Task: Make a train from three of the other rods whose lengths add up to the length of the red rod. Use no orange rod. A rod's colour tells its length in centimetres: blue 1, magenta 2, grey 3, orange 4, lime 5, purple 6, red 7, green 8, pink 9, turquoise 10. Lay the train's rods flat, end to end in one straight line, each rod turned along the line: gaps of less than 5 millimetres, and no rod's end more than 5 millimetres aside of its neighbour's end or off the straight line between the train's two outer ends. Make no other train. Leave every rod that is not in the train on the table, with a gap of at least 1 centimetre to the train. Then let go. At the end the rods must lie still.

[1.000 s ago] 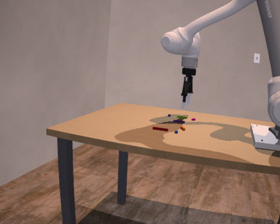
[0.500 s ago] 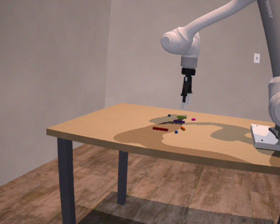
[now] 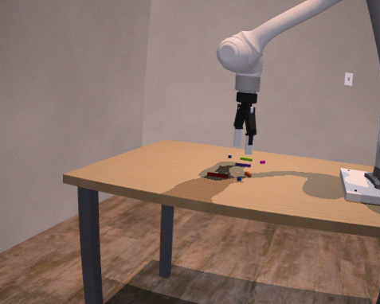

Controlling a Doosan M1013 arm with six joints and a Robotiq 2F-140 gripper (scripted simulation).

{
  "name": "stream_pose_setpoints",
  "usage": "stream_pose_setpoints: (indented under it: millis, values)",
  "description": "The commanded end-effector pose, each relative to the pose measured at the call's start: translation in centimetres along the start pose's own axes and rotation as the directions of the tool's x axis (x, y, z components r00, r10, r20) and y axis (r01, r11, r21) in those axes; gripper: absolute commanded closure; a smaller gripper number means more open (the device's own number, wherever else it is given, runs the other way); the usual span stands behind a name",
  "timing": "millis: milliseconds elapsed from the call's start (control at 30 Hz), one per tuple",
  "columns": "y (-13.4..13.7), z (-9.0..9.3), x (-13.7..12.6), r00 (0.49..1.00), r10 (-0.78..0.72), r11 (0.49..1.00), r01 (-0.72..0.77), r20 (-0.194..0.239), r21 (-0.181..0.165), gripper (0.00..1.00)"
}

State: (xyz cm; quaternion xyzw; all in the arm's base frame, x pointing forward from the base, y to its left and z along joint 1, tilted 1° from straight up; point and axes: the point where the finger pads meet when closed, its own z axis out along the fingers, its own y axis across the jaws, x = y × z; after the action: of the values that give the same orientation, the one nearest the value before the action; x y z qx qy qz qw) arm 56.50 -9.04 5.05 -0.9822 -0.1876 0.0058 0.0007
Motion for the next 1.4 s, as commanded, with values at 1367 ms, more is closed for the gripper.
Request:
stream_pose_setpoints:
  millis: [1367]
  values:
    - [-8.1,0.0,3.3,0.960,-0.280,0.960,0.280,-0.002,0.001,0.00]
